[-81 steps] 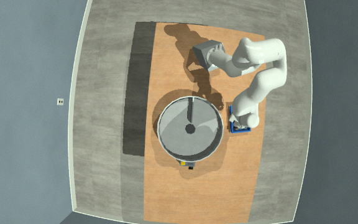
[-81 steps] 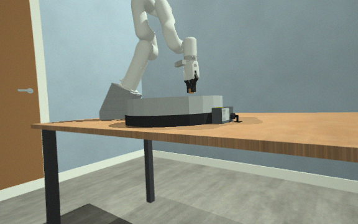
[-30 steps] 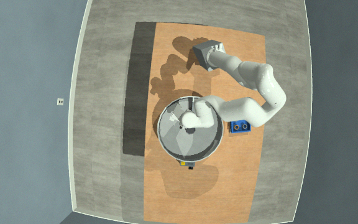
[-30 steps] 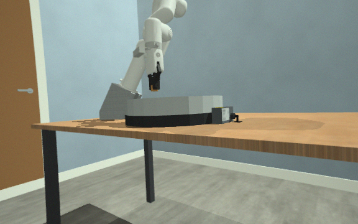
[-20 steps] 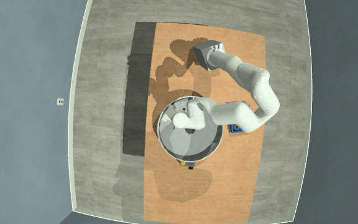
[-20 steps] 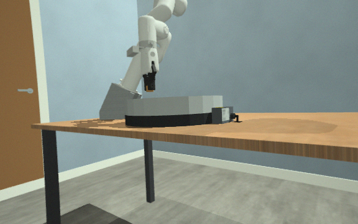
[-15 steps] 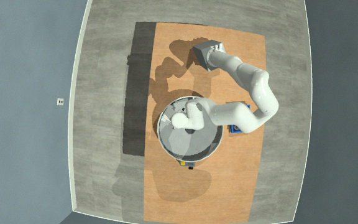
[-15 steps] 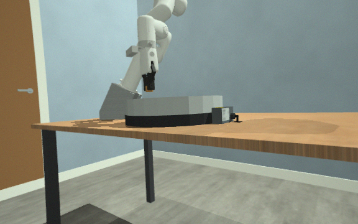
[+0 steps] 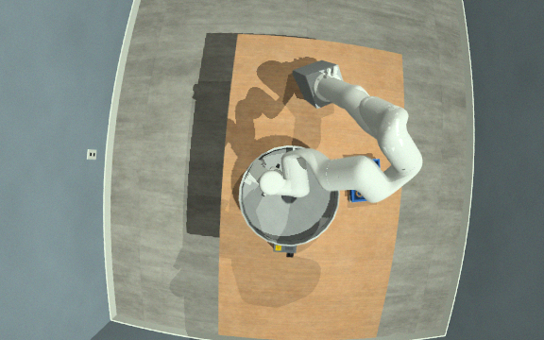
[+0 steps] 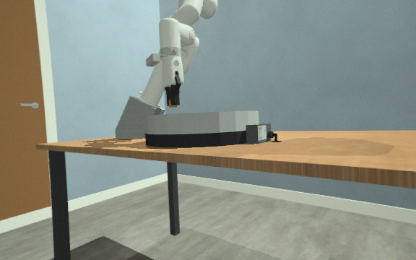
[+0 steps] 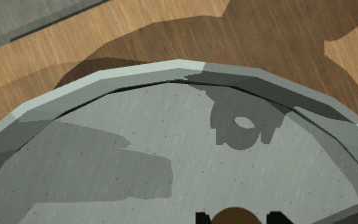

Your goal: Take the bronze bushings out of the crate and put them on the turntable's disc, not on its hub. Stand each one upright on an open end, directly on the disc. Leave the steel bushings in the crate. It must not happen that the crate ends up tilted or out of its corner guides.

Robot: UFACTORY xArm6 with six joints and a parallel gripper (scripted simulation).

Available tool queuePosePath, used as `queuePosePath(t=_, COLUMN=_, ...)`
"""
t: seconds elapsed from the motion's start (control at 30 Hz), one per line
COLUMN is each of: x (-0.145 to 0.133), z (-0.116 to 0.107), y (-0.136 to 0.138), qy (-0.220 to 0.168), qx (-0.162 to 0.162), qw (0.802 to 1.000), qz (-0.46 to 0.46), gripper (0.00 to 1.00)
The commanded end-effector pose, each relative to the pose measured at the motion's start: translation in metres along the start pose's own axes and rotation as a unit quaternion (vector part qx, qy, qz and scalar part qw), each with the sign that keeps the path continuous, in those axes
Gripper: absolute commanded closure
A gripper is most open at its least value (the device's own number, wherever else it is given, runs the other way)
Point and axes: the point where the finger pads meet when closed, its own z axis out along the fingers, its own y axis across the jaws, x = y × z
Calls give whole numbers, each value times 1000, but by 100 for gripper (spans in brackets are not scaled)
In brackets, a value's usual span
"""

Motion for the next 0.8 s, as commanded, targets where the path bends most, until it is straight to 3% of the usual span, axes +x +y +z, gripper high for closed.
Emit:
queuePosePath(t=0.0, x=1, z=13, y=-1, qy=0, qx=1, qw=1000, qz=0, gripper=100)
queuePosePath(t=0.1, x=1, z=23, y=-1, qy=0, qx=1, qw=1000, qz=0, gripper=100)
queuePosePath(t=0.77, x=1, z=25, y=-1, qy=0, qx=1, qw=1000, qz=0, gripper=100)
